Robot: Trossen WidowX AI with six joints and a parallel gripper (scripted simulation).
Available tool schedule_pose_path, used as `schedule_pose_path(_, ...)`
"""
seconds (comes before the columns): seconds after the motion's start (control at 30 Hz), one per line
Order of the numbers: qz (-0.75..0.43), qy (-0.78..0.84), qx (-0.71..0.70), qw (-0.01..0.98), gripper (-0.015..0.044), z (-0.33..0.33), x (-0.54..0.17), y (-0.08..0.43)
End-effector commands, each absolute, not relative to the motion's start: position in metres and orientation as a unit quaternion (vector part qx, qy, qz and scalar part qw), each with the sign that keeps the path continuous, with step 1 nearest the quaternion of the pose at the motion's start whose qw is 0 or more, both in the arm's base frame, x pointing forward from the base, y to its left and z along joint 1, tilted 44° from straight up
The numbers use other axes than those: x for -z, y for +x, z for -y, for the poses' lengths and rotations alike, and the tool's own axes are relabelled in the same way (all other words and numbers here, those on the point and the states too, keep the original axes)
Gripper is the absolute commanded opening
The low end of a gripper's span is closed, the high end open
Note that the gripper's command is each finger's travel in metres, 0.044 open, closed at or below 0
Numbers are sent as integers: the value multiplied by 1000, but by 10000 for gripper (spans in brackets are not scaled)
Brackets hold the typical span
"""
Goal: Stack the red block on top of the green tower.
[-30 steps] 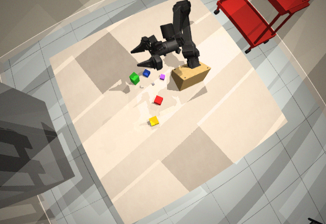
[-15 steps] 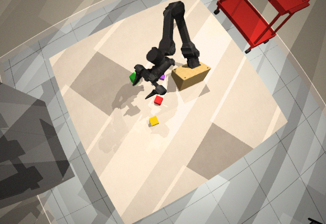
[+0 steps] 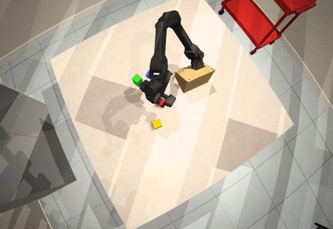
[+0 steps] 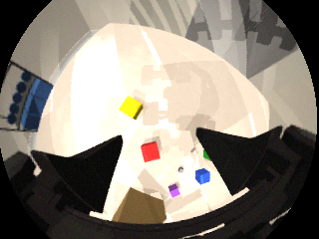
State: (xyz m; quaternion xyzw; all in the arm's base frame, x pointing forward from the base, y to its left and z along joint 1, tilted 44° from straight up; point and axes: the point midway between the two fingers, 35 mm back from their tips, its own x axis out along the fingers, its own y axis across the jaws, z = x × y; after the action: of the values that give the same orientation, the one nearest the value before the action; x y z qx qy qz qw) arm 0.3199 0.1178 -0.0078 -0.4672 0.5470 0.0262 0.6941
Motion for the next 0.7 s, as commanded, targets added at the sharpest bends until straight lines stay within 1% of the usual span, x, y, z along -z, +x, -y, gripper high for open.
schedule_pose_path(0.0, -613, -475, -11, 631, 440, -100, 23, 307)
schedule_pose_path(0.13, -675, -484, 5, 557, 440, -82, 31, 291)
schedule_pose_path(0.23, -695, -486, 11, 530, 440, -78, 34, 284)
schedule_pose_path(0.47, -696, -487, 12, 528, 440, -76, 38, 284)
schedule_pose_path(0.67, -696, -487, 12, 528, 440, -46, 69, 285)
